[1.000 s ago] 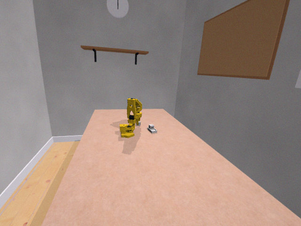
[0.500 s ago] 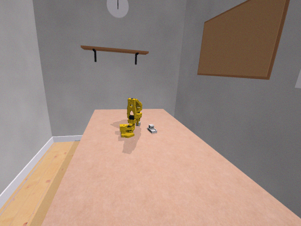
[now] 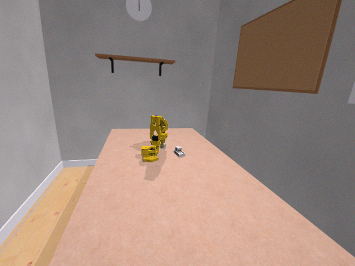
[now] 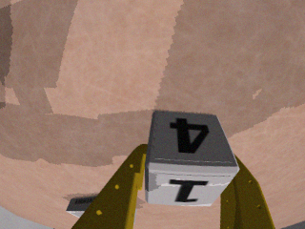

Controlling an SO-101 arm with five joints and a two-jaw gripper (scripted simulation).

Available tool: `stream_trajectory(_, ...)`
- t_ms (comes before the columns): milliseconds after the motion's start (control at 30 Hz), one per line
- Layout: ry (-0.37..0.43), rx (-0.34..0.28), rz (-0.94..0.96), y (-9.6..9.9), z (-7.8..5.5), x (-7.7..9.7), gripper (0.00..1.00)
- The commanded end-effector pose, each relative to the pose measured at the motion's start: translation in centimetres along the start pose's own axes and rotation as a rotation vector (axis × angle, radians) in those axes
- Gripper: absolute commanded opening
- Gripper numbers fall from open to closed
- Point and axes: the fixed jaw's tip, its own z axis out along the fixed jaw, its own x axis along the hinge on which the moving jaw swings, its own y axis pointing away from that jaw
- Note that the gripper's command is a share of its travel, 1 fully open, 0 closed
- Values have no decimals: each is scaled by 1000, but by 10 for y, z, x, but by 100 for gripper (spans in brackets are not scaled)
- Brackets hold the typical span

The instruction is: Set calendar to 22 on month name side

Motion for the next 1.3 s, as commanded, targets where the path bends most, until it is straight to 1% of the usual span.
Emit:
stream_trajectory(0,2,39,-4,-8,-5,1,17)
stream_trajectory(167,2,39,-4,-8,-5,1,15)
stream_trajectory(433,2,39,-4,-8,-5,1,1)
stream_trajectory(767,2,39,-4,-8,-7,1,0)
stream_trajectory(900,2,39,-4,-8,-13,1,0)
stream_trajectory(1100,2,39,-4,-7,-30,1,0)
stream_trajectory(1167,2,39,-4,-7,-30,1,0)
stream_trajectory(1267,2,39,-4,-5,-39,1,0)
